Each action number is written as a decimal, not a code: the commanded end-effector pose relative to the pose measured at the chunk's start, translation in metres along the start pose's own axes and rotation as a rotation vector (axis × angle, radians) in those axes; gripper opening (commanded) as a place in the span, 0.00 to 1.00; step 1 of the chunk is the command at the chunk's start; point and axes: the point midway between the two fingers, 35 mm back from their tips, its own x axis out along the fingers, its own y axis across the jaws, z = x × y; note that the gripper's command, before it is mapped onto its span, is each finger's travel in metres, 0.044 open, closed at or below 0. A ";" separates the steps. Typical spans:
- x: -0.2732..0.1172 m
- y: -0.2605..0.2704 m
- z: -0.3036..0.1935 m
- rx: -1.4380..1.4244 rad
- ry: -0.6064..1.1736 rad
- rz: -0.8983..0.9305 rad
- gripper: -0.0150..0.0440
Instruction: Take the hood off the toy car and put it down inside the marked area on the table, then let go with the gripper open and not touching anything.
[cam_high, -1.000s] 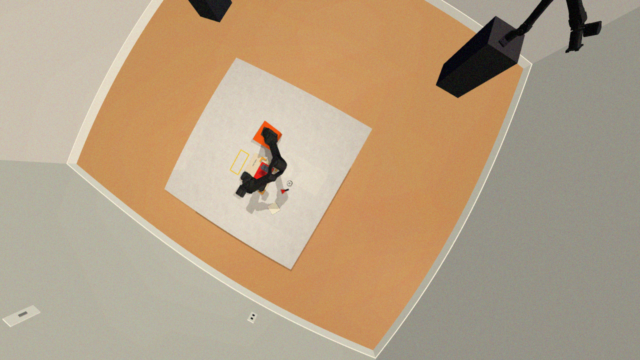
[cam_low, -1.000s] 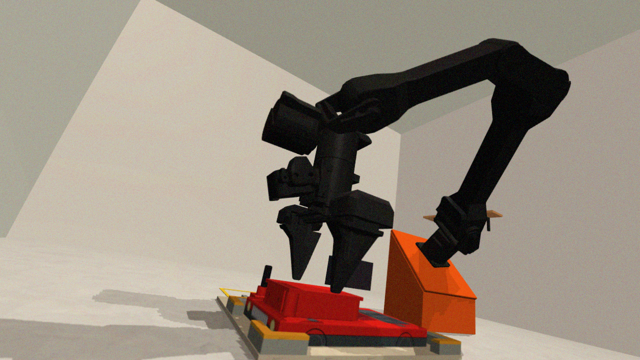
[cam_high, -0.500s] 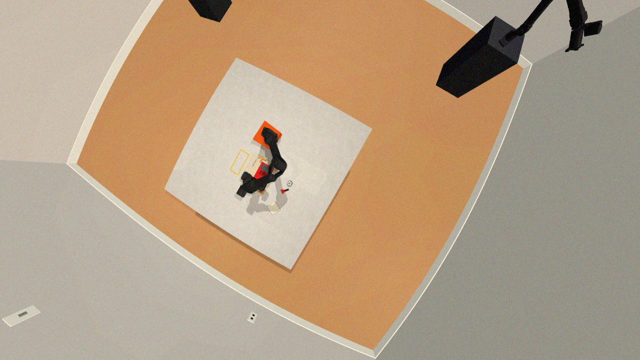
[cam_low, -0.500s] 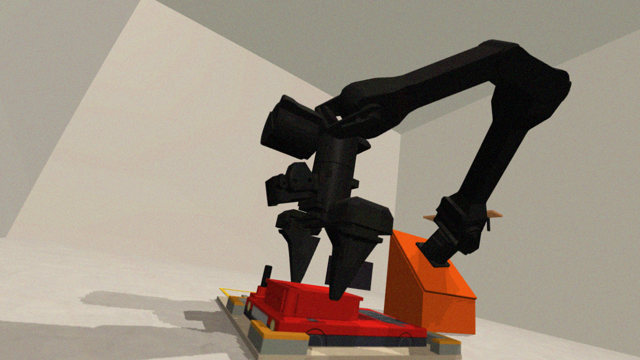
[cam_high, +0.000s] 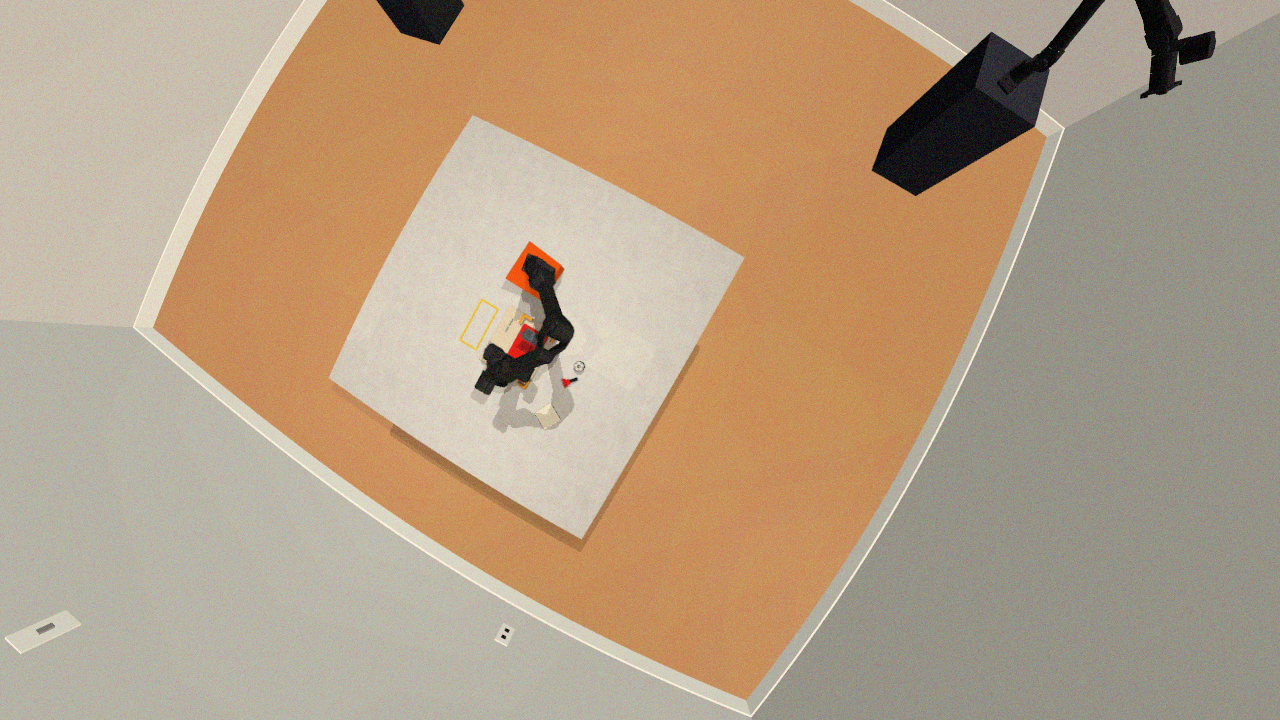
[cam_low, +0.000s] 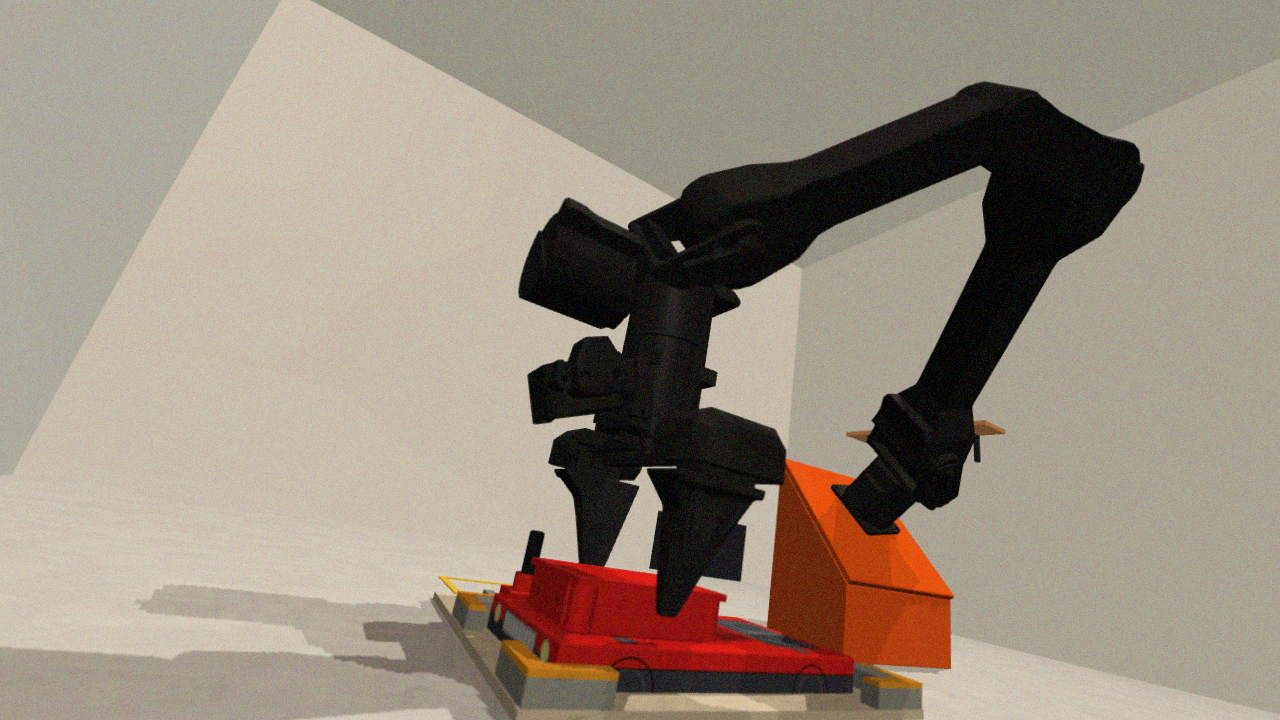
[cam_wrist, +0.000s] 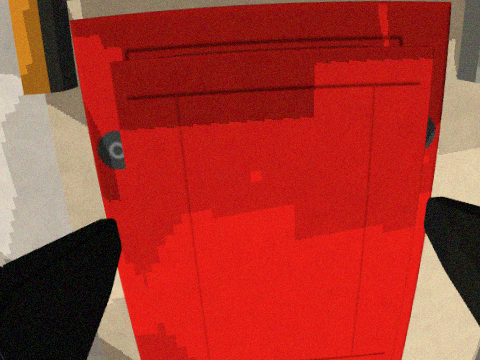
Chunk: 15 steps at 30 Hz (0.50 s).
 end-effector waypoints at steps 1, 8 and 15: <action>0.003 0.000 -0.001 0.009 0.003 0.003 1.00; 0.002 0.000 0.000 0.000 0.000 0.000 0.82; 0.002 0.000 0.000 0.000 0.000 0.000 0.74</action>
